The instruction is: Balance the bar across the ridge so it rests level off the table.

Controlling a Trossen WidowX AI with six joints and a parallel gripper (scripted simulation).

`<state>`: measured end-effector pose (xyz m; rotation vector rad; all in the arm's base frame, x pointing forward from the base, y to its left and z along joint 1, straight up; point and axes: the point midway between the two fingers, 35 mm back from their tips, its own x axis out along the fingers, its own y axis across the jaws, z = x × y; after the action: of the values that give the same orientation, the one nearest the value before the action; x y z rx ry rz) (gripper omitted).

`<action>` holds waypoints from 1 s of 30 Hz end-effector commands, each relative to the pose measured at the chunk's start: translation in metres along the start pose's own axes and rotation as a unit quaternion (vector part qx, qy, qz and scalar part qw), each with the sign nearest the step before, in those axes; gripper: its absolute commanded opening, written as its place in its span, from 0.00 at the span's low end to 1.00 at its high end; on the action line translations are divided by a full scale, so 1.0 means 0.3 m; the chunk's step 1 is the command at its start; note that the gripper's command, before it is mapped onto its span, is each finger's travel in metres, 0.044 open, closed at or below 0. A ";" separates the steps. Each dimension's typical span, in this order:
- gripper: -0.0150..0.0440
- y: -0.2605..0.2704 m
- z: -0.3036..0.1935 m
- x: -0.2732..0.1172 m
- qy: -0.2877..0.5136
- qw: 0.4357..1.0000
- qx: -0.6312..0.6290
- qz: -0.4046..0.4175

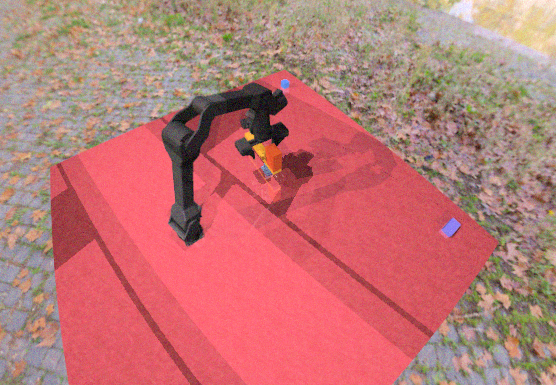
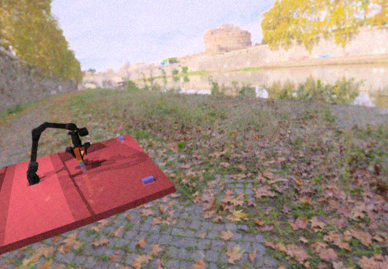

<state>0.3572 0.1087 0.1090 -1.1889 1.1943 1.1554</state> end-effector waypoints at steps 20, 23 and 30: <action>1.00 0.003 -0.002 -0.332 -0.005 1.000 0.000 -0.013; 1.00 0.003 -0.002 -0.332 -0.005 1.000 0.000 -0.013; 1.00 0.003 -0.002 -0.332 -0.005 1.000 0.000 -0.013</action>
<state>0.3531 0.1074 0.2082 -1.1952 1.1673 1.1393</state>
